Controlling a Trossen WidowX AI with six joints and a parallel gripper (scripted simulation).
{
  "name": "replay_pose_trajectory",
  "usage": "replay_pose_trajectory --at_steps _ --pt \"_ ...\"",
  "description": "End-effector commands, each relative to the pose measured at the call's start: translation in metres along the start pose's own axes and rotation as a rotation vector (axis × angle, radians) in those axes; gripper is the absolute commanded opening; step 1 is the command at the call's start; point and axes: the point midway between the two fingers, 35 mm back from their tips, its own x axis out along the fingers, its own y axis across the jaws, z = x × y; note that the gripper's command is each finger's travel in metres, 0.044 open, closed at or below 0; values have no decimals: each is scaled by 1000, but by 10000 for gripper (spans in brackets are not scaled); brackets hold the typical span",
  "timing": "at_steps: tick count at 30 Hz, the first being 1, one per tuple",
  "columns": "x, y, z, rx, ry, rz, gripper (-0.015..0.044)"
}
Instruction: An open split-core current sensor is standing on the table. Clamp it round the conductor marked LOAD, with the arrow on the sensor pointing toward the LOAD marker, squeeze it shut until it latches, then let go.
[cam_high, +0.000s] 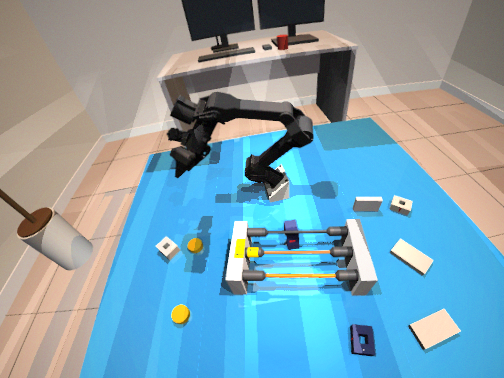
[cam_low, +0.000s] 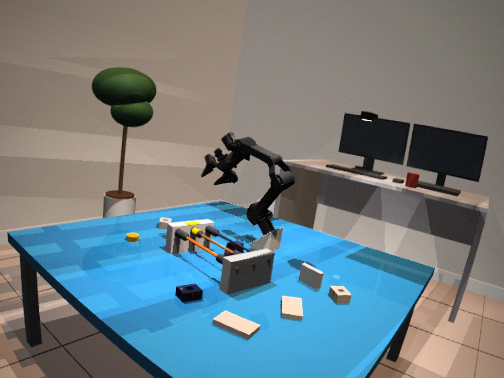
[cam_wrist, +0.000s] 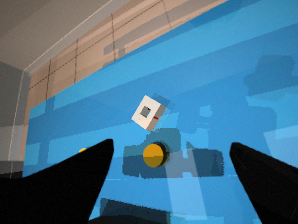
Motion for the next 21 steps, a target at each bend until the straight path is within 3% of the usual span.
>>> replay_pose_trajectory --at_steps 1,10,21 --pt "1 0 0 -3 3 5 426" --pt "36 15 7 -160 132 270 440" --pt "70 79 -18 -322 210 652 440"
